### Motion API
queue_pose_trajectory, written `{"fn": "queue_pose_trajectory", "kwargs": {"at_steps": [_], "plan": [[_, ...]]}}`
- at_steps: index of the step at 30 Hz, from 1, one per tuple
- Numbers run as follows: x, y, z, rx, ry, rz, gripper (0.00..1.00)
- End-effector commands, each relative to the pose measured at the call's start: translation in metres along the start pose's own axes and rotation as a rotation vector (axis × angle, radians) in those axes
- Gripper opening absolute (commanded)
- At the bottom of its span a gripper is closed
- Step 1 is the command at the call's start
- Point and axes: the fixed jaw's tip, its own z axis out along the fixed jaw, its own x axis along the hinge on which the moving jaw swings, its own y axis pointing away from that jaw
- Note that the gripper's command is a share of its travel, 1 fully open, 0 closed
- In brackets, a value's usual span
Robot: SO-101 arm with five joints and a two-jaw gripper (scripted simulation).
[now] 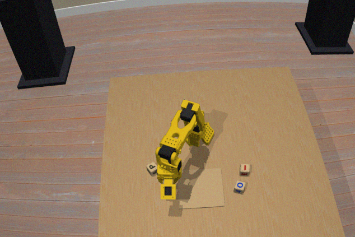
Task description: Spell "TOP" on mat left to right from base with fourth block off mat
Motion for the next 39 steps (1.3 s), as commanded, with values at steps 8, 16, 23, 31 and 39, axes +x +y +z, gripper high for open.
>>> {"fn": "queue_pose_trajectory", "kwargs": {"at_steps": [8,16,23,31,39], "plan": [[-0.011,0.016,-0.02,0.043,-0.104,-0.198,0.0],[-0.011,0.046,-0.019,0.048,-0.102,-0.518,0.0],[-0.003,0.086,-0.016,0.053,-0.095,-0.969,0.0],[0.008,0.113,-0.014,0.063,-0.101,-1.342,0.0],[0.018,0.132,-0.012,0.068,-0.101,-1.602,0.0]]}}
